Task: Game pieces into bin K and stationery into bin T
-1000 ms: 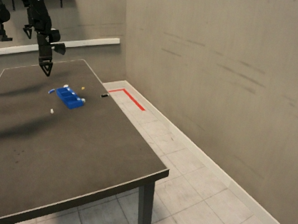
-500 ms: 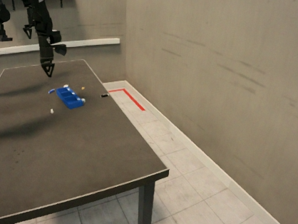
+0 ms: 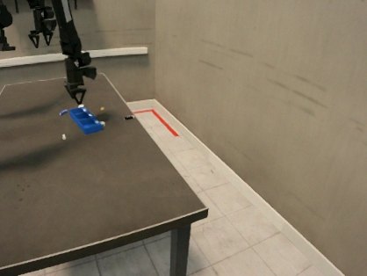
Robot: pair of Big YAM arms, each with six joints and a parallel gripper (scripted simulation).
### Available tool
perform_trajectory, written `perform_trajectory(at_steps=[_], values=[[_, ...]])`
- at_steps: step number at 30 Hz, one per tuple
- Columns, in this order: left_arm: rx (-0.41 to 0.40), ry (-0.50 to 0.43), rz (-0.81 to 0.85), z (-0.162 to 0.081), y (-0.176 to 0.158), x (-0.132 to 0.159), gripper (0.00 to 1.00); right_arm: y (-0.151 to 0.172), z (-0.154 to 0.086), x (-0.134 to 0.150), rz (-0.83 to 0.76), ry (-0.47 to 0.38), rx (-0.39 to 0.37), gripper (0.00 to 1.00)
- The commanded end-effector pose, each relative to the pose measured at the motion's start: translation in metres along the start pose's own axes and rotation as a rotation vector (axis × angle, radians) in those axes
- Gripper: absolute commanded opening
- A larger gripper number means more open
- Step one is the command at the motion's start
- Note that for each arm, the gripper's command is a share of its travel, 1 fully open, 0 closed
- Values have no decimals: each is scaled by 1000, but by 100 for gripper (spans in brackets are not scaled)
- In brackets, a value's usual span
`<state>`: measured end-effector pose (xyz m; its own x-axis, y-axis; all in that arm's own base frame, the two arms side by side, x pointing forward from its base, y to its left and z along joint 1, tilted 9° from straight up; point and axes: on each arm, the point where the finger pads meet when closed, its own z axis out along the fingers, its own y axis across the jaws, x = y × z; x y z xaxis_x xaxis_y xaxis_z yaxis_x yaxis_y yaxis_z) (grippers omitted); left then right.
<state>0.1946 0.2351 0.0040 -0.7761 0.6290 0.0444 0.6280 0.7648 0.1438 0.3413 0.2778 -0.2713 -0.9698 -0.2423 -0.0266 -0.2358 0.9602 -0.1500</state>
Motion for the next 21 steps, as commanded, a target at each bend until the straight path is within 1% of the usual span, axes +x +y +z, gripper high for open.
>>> perform_trajectory(at_steps=[1,5,7,11,14,15,16,17,18,19,20,21], values=[[-3,1,0,-5,-3,3,100,6,21,-24,-7,6,2,100],[-3,1,0,-5,-3,3,100,16,43,-47,-7,5,2,100],[-3,1,0,-5,-3,3,100,16,43,-47,-7,5,2,100],[-3,1,0,-5,-3,3,100,27,65,-70,-7,4,2,100],[-3,1,0,-5,-3,3,100,28,66,-71,-5,3,2,100],[-3,1,0,-5,-3,3,100,35,56,-73,-6,-15,-8,100],[-3,1,0,-5,-3,3,100,32,46,-80,-2,-21,-11,100],[-3,1,0,-5,-3,3,100,31,46,-80,-2,-21,-10,100],[-3,1,0,-5,-3,3,100,34,55,-73,-6,-15,-8,100],[-3,1,0,-5,-3,3,100,34,55,-73,-6,-15,-8,100],[-3,1,0,-5,-3,3,100,27,61,-66,-7,6,3,100],[-3,1,0,-5,-3,3,100,26,63,-64,-7,9,5,100]])
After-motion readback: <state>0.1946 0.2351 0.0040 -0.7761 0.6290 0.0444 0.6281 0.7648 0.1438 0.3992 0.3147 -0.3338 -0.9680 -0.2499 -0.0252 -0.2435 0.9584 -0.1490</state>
